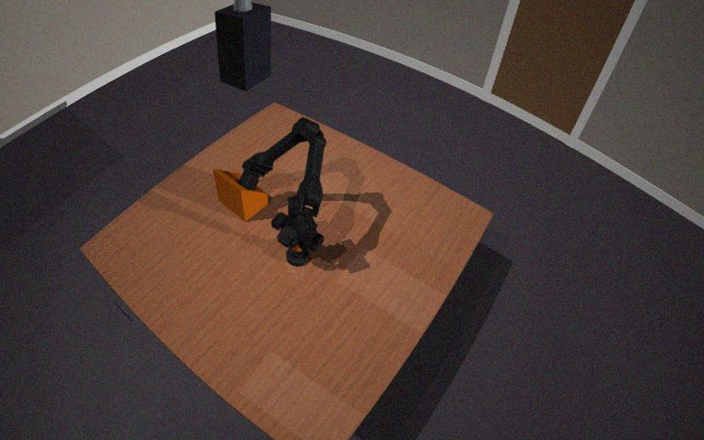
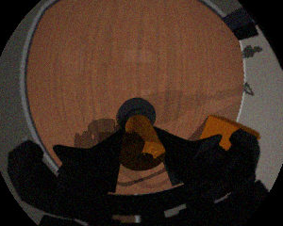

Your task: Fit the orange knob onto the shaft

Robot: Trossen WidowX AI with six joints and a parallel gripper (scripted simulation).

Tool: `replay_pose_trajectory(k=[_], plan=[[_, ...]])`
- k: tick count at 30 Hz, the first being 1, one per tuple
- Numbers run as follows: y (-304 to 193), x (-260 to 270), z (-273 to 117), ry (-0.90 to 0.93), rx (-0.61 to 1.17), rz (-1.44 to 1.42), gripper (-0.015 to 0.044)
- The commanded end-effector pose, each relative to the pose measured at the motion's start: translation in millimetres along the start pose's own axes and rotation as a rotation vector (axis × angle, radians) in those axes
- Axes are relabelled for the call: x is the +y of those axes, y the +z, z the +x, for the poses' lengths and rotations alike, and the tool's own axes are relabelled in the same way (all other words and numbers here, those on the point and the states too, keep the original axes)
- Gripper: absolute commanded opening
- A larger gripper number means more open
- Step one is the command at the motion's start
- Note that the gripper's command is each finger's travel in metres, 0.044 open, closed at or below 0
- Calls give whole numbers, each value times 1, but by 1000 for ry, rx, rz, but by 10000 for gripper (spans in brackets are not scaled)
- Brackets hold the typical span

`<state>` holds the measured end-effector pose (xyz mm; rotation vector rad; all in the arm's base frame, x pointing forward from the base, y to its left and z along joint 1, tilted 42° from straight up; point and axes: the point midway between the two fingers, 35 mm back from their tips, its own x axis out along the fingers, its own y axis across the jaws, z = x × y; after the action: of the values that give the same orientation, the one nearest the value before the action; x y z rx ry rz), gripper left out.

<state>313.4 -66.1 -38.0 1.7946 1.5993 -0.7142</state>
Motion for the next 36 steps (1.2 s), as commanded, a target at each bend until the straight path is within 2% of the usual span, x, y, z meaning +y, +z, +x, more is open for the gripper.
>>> replay_pose_trajectory(k=[1,17,25,36], plan=[[0,0,0,1,0,6,0],[0,1,-4,1,-1,6,0],[0,1,-2,1,0,208,0],[0,0,1,1,0,216,0]])
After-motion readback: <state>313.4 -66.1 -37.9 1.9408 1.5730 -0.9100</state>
